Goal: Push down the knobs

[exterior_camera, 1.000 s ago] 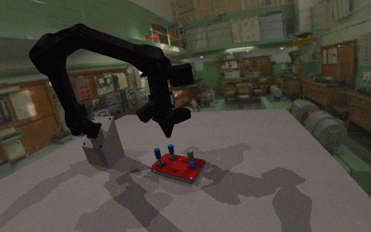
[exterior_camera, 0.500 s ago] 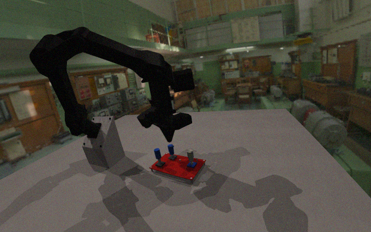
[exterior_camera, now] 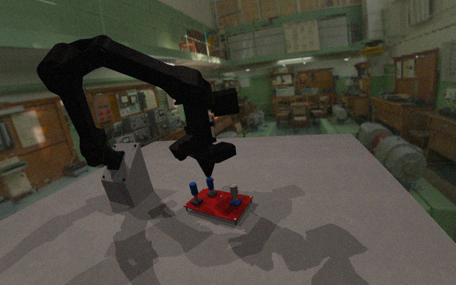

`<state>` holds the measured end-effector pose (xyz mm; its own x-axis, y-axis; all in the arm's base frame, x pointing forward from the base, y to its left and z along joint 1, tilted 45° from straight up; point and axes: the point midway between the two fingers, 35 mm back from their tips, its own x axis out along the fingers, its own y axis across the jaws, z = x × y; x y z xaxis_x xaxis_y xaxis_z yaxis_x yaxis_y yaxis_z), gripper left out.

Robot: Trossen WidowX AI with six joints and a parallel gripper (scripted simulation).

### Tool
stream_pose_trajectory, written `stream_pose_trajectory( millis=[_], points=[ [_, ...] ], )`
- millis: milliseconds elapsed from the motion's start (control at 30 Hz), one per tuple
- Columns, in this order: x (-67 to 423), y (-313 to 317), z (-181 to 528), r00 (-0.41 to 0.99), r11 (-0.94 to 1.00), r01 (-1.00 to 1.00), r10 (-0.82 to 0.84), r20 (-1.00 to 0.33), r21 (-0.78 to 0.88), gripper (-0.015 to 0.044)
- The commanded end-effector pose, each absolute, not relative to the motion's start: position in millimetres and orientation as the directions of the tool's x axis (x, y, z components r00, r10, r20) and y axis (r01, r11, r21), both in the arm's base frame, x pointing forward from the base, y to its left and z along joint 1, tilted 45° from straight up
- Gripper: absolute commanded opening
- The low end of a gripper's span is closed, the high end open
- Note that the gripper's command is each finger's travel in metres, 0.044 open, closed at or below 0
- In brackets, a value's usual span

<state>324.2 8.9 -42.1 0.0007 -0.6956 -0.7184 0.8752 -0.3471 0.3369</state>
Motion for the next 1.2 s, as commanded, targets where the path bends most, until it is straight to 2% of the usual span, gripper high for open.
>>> stream_pose_trajectory(
  millis=[0,1167],
  points=[
    [324.6,7.6,-42.6,0.003,-0.341,0.877,-0.699,-0.715,0.338,0.0],
    [324.6,4.7,-45.6,0.003,-0.341,0.877,-0.7,-0.715,0.338,0.0]
  ],
)
